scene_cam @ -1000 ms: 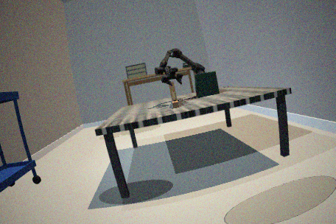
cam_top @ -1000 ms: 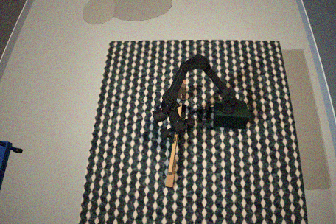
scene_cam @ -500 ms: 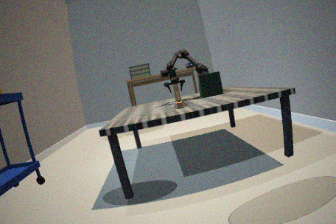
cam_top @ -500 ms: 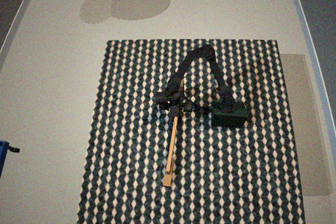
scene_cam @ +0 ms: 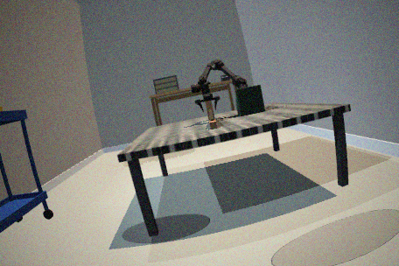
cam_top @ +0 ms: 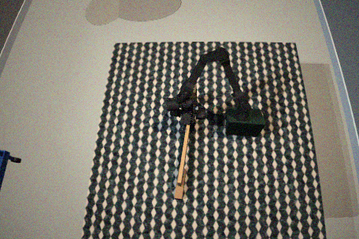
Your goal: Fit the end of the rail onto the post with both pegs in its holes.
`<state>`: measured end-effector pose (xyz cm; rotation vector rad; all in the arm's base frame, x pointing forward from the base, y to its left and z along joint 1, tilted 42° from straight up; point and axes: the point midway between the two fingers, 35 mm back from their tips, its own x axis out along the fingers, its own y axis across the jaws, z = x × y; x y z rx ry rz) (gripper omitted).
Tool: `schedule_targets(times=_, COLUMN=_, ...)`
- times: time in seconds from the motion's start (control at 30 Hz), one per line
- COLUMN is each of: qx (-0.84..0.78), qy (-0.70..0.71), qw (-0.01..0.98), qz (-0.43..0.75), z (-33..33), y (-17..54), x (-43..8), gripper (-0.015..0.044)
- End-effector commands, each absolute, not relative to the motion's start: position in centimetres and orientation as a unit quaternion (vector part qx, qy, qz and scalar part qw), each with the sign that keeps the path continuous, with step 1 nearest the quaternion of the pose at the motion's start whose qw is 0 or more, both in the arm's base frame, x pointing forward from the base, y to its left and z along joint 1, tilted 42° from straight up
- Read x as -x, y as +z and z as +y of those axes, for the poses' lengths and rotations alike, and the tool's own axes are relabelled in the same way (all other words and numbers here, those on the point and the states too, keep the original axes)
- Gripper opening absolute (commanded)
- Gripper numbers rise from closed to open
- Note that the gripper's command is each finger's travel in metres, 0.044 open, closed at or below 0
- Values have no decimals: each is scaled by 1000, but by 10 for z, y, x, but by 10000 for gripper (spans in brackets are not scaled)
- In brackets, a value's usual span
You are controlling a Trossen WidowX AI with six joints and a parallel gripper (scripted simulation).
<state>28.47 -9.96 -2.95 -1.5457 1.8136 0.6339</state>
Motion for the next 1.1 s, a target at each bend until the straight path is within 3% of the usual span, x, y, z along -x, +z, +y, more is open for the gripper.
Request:
schedule_targets(times=0.0, qx=590, qy=246, qw=326, qz=697, z=-105, y=-37, x=-280, gripper=440)
schedule_targets(times=1.07, qx=592, qy=246, qw=322, qz=697, z=-139, y=-74, x=-274, gripper=440)
